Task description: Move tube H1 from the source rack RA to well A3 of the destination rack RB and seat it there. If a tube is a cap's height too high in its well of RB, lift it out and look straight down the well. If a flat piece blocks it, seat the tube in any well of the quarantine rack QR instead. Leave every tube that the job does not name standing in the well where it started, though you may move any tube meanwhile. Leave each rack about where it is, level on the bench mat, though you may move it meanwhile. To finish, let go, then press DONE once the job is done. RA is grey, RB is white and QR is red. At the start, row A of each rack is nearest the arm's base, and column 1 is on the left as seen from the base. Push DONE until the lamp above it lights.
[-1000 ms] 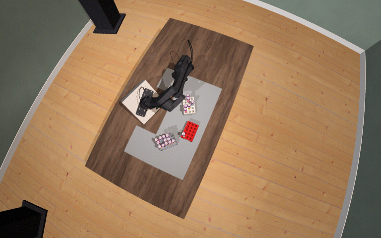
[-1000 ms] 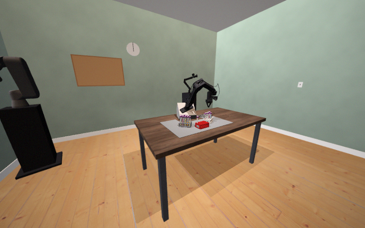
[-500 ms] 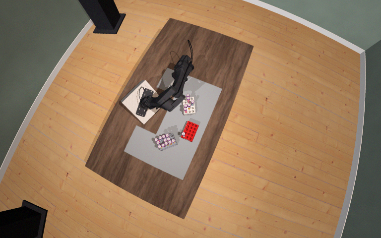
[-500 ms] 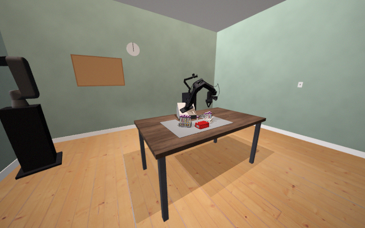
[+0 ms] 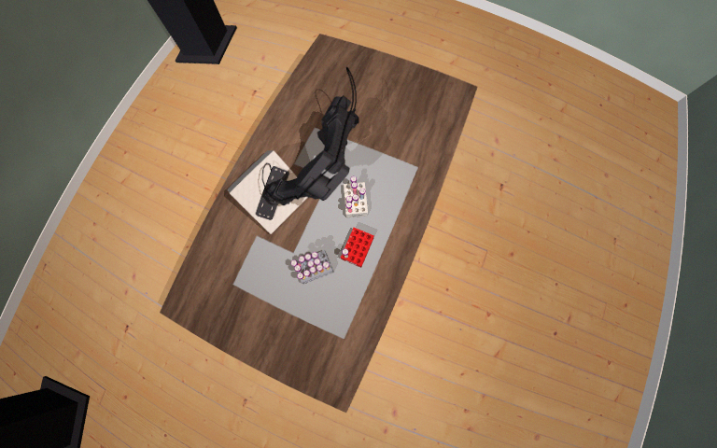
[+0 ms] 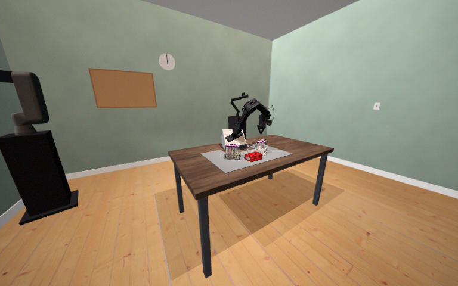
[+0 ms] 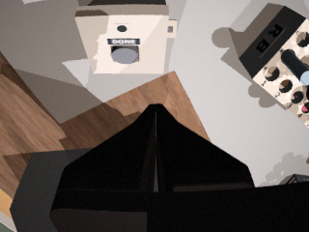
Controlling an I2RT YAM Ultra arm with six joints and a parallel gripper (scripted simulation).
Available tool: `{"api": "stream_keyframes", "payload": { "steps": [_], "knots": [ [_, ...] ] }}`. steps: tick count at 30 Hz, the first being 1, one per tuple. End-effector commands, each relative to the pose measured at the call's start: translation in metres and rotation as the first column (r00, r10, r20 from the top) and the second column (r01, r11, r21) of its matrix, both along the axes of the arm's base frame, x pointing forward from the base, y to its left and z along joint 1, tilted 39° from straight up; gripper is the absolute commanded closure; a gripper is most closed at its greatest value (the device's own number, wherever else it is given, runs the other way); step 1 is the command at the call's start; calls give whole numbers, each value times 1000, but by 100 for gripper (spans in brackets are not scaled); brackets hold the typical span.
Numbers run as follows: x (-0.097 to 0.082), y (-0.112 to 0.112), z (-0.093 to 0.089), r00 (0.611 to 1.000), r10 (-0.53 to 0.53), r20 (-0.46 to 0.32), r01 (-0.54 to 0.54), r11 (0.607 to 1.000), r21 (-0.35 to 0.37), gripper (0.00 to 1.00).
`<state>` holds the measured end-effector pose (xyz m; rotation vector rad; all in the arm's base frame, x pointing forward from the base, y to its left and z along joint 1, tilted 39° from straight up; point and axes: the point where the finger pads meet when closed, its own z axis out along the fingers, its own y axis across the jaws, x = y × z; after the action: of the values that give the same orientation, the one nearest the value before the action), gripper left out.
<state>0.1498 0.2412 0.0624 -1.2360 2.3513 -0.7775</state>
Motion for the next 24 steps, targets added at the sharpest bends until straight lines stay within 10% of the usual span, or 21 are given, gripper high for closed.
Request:
{"api": "stream_keyframes", "payload": {
  "steps": [1, 24],
  "knots": [
    [-13, 25, -5, 1000, -2, 10, 2, 998, 63, 100],
    [-18, 31, 0, 1000, 1, 27, -3, 996, 85, 100]
  ]
}}
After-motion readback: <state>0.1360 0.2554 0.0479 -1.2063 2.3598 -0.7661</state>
